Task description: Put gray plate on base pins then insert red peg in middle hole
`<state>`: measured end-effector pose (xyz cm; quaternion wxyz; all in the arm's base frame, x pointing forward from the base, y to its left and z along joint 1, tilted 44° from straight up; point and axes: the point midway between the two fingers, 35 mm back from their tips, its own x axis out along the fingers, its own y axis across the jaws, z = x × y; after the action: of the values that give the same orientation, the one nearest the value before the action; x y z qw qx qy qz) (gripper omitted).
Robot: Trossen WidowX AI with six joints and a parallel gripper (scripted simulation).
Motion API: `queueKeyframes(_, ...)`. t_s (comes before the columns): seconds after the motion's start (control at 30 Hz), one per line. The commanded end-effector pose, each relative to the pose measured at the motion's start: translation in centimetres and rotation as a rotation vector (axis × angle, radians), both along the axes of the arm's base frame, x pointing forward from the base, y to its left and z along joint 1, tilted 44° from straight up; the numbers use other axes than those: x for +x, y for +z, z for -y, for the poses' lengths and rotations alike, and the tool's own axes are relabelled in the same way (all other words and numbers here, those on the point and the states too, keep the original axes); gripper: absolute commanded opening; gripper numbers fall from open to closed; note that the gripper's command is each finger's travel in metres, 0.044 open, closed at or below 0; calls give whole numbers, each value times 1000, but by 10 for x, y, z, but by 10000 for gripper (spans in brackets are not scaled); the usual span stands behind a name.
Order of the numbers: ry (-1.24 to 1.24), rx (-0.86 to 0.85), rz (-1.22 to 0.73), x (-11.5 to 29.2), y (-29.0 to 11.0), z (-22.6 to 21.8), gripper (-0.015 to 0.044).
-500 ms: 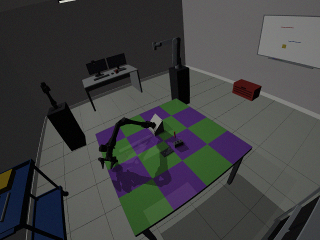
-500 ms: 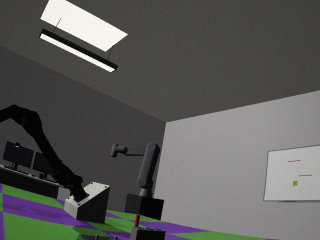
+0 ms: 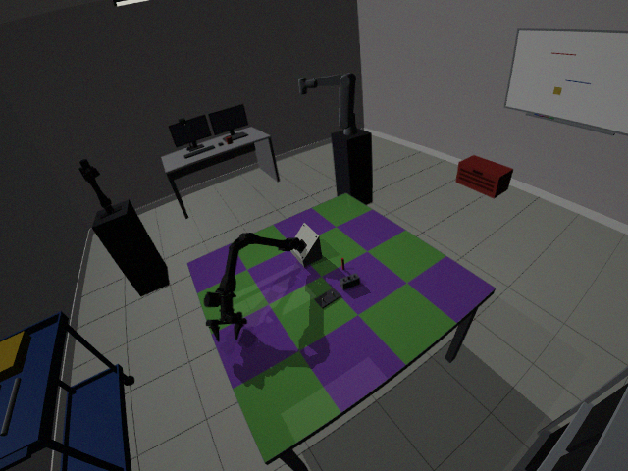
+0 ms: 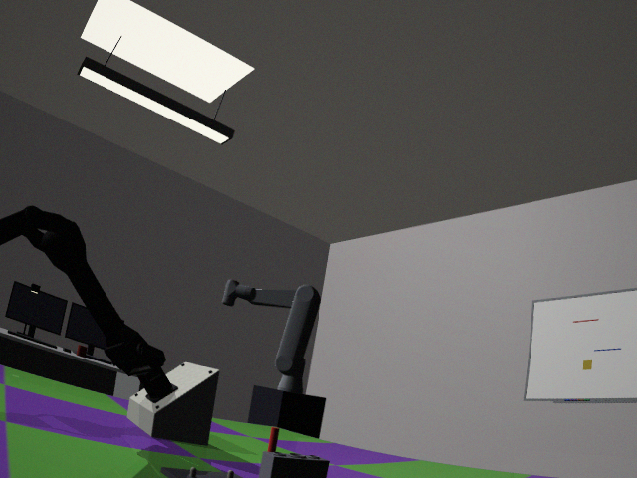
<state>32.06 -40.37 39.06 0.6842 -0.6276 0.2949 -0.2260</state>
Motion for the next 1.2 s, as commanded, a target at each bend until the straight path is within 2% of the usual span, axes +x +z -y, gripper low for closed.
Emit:
queueKeyframes(0.0,69,126,-44,49,-42,-31,440)
queueKeyframes(0.23,160,272,-179,108,-107,-93,440)
queueKeyframes(0.6,194,506,-463,160,-217,-211,440)
queueKeyframes(0.9,149,571,-781,155,-302,-328,440)
queueKeyframes(1.17,89,437,-1090,113,-362,-430,440)
